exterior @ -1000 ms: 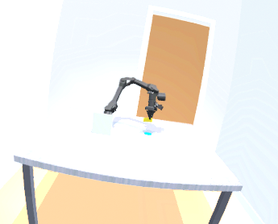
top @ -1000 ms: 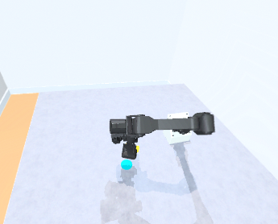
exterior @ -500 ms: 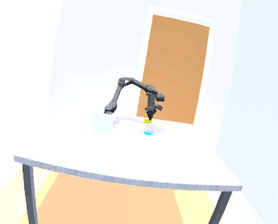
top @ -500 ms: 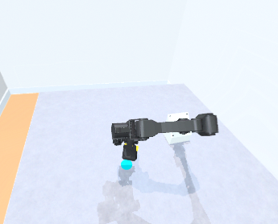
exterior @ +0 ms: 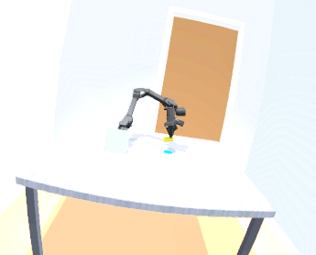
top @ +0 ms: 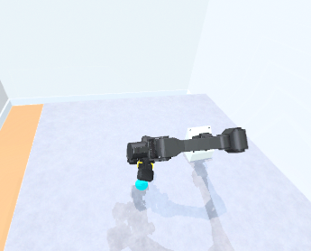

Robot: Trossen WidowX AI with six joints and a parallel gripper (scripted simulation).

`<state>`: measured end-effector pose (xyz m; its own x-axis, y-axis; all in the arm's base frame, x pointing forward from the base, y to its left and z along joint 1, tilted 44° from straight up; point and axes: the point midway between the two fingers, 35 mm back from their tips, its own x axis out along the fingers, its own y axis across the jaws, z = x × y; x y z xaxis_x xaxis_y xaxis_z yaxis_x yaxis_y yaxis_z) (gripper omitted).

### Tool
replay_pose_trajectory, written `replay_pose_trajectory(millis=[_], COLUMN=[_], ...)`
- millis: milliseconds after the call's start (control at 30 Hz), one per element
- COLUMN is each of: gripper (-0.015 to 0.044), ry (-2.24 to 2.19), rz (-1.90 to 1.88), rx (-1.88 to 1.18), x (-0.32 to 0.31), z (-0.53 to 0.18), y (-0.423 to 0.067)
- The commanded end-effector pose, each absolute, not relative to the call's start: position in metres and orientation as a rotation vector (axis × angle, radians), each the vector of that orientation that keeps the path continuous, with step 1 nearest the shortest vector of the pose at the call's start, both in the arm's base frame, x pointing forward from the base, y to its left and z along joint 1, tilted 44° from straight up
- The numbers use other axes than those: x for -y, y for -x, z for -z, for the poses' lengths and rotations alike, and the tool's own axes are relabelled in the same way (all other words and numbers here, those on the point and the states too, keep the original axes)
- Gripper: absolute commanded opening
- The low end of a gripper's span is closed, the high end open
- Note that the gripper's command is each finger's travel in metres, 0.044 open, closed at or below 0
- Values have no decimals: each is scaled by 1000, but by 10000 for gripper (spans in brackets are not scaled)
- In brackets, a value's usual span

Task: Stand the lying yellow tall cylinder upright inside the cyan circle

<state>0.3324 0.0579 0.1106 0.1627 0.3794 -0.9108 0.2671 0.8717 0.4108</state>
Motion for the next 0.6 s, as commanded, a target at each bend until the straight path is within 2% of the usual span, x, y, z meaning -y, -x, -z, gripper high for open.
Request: replay_pose_trajectory(millis=[0,567], gripper=[105,105], ry=[-538,-492], rz=[-63,-3], rx=[-1410,-1325], x=[-58,-60], z=[-107,-103], y=[-331,-333])
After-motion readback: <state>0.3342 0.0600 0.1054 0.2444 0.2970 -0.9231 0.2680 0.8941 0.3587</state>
